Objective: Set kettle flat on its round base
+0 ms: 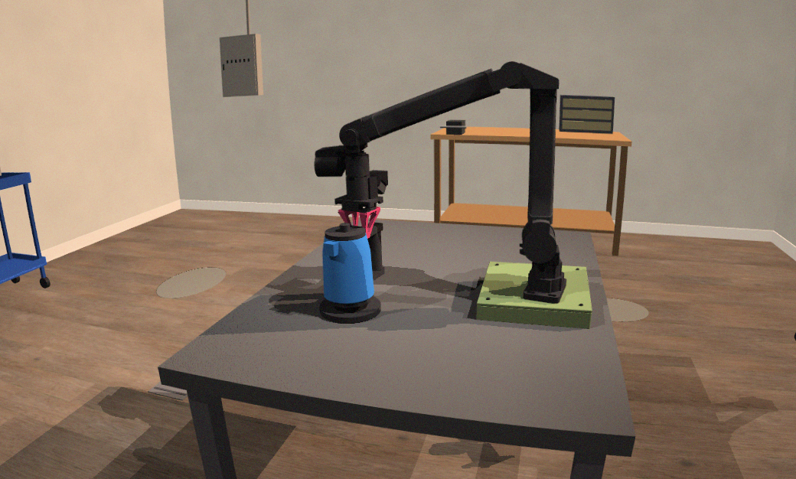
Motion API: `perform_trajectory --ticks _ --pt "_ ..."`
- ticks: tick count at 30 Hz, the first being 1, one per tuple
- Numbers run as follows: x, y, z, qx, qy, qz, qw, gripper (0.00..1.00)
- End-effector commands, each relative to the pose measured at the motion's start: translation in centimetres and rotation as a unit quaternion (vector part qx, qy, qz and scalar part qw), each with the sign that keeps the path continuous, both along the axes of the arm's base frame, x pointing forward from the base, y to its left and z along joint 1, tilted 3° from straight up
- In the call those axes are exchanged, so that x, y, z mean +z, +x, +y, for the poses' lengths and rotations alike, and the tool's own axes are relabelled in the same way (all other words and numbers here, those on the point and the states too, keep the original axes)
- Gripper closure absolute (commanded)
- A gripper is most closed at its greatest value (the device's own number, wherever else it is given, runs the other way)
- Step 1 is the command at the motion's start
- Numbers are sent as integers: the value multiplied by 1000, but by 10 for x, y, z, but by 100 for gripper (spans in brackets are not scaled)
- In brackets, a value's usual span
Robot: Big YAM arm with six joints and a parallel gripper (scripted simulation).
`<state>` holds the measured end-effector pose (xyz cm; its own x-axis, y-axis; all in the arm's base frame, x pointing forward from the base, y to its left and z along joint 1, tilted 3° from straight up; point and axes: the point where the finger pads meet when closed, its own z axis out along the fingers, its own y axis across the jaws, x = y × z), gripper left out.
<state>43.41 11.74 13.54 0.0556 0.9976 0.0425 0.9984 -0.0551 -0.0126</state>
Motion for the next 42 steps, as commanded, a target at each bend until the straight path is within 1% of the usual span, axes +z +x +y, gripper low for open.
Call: perform_trajectory --ticks 1,9,12,14,15,19,23,34,40,42 --pt "22 10 7 0 8 -27 1000 100" --pt "22 10 7 0 8 -27 1000 100" --pt "16 8 7 0 7 -23 1000 100" --pt "16 8 7 0 7 -23 1000 100" --pt "22 16 9 0 10 -33 999 100" --pt "8 8 7 0 6 -19 1000 100" --pt "18 11 8 0 8 -27 1000 100" --pt "18 11 8 0 8 -27 1000 100" --pt "7 9 8 0 6 -19 1000 100" --pt "7 9 8 0 6 -20 1000 100"
